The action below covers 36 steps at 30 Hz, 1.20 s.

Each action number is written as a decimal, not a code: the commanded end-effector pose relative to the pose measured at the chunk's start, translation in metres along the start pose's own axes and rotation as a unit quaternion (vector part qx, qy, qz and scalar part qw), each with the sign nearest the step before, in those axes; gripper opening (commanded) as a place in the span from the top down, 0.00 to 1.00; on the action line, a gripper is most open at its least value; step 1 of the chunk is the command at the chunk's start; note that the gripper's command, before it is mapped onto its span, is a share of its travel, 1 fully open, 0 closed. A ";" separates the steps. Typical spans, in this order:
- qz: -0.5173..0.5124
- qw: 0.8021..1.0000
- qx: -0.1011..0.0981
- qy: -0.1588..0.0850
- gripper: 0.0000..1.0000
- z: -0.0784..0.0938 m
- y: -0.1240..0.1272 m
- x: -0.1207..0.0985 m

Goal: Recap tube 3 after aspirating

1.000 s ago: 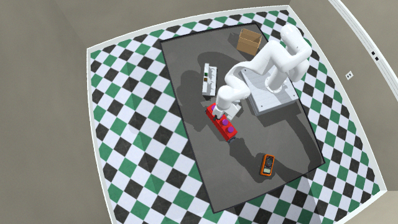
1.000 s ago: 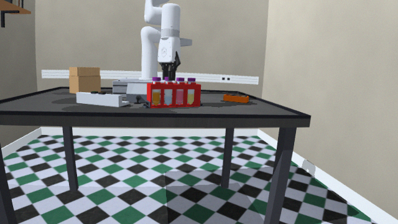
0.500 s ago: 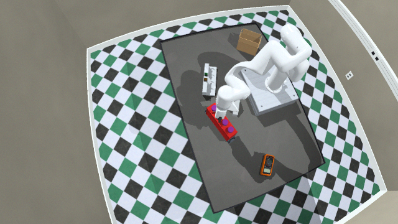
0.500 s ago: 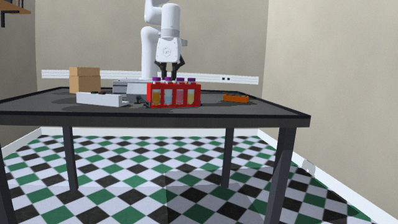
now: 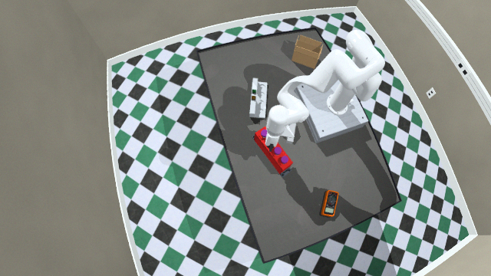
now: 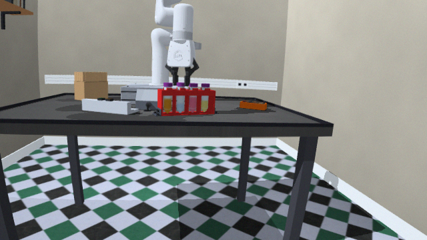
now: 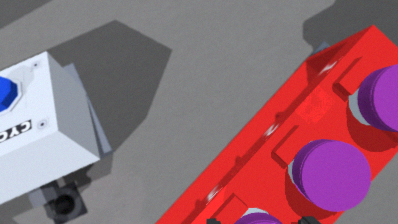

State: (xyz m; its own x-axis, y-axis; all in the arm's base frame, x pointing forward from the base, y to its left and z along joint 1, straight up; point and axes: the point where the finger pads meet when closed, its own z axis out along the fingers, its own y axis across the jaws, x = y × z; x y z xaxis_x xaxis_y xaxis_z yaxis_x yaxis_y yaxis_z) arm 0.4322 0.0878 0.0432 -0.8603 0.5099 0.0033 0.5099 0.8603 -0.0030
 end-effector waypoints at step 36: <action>0.699 0.715 -0.002 -0.004 0.54 -0.001 0.001 -0.001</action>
State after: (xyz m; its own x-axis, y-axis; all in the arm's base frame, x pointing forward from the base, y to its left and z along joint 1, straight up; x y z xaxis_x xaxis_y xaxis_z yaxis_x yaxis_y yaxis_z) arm 0.4325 0.0879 0.0433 0.4782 0.8782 -0.0020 0.8782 -0.4782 -0.0023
